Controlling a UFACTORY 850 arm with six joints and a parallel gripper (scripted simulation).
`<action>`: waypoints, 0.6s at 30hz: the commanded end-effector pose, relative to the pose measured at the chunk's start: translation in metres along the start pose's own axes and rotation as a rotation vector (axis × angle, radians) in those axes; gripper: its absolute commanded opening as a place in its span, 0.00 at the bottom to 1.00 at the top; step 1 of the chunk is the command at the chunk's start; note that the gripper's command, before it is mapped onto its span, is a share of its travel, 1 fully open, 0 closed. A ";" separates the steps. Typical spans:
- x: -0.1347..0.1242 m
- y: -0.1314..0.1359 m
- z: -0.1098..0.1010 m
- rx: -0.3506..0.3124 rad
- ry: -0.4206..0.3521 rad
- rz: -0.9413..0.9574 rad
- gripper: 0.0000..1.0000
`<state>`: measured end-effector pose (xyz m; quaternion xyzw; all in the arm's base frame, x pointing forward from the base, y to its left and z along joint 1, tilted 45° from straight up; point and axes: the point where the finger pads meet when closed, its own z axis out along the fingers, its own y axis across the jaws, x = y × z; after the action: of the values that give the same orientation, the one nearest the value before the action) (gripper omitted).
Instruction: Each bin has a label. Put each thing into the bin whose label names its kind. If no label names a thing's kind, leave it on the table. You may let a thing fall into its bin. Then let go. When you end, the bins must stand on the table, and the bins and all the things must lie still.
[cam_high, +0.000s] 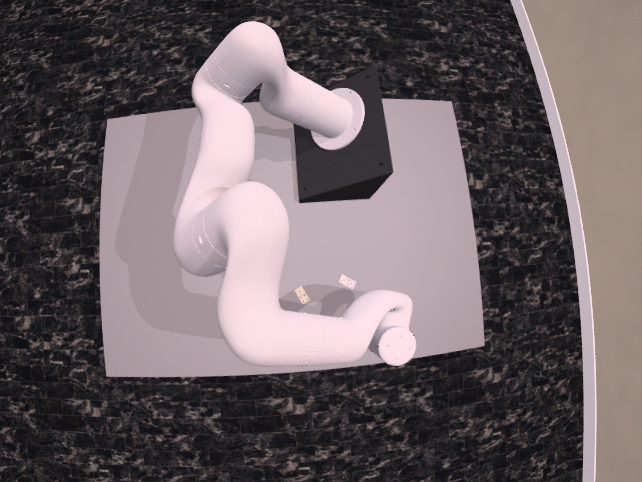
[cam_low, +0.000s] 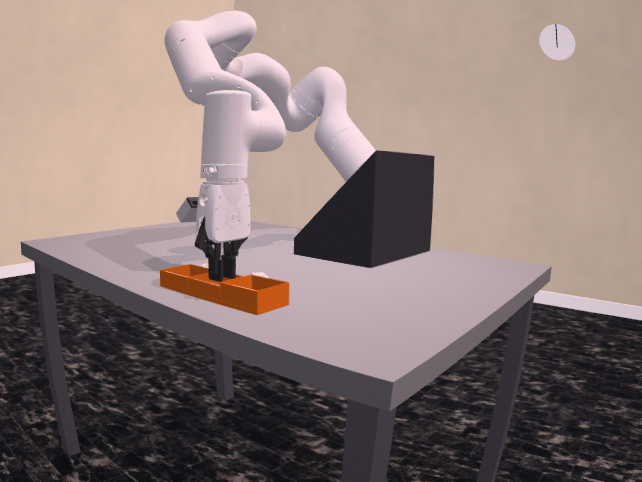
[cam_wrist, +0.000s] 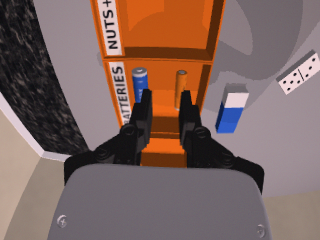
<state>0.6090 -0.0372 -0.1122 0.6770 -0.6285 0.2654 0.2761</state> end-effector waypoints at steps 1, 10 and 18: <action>0.000 -0.001 -0.001 0.002 0.000 0.001 0.28; 0.000 -0.001 -0.001 0.002 0.000 0.001 0.28; 0.000 -0.001 -0.009 0.002 0.000 0.001 0.28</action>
<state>0.6088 -0.0334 -0.1086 0.6770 -0.6285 0.2654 0.2761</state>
